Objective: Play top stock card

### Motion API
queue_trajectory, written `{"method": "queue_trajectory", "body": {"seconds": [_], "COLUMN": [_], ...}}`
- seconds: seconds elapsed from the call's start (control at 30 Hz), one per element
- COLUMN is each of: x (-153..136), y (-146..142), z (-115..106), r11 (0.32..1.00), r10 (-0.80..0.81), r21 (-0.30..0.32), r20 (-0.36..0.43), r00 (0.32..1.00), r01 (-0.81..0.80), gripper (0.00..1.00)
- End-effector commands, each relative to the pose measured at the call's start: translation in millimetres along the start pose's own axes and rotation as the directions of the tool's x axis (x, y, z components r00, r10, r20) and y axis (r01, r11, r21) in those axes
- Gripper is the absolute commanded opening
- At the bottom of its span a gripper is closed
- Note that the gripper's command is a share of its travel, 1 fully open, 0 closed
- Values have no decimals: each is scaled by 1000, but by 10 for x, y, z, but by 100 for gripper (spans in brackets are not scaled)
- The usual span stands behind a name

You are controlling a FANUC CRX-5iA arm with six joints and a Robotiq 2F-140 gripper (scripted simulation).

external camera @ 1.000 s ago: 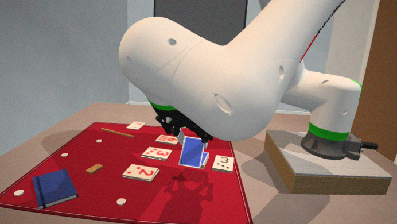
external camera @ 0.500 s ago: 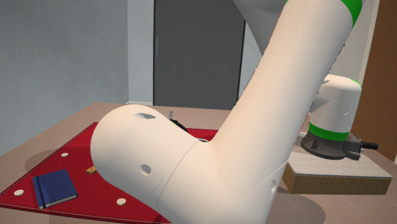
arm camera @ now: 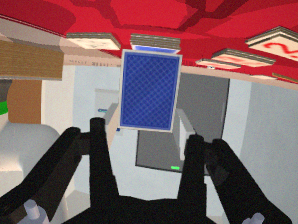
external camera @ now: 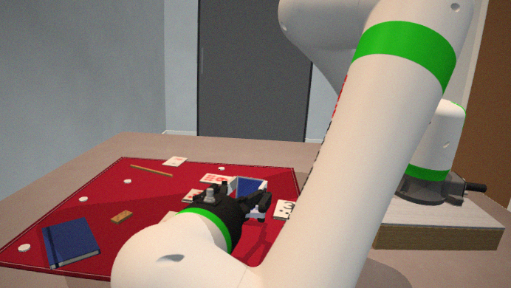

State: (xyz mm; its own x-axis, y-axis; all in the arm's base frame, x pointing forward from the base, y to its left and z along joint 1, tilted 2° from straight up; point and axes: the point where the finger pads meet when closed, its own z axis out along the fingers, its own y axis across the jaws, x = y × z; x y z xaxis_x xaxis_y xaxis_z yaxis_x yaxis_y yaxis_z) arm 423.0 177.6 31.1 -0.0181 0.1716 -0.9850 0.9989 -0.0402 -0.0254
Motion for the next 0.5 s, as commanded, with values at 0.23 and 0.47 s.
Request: {"method": "queue_trajectory", "body": {"seconds": [0.23,0.47], "x": [22,29], "y": [2,1], "z": [0,-1], "r11": [1000,1000], "r10": [1,1], "r21": [0,0], "r20": [77,97], "r00": [997,995], "r01": [-1,-1], "gripper": [41,41]}}
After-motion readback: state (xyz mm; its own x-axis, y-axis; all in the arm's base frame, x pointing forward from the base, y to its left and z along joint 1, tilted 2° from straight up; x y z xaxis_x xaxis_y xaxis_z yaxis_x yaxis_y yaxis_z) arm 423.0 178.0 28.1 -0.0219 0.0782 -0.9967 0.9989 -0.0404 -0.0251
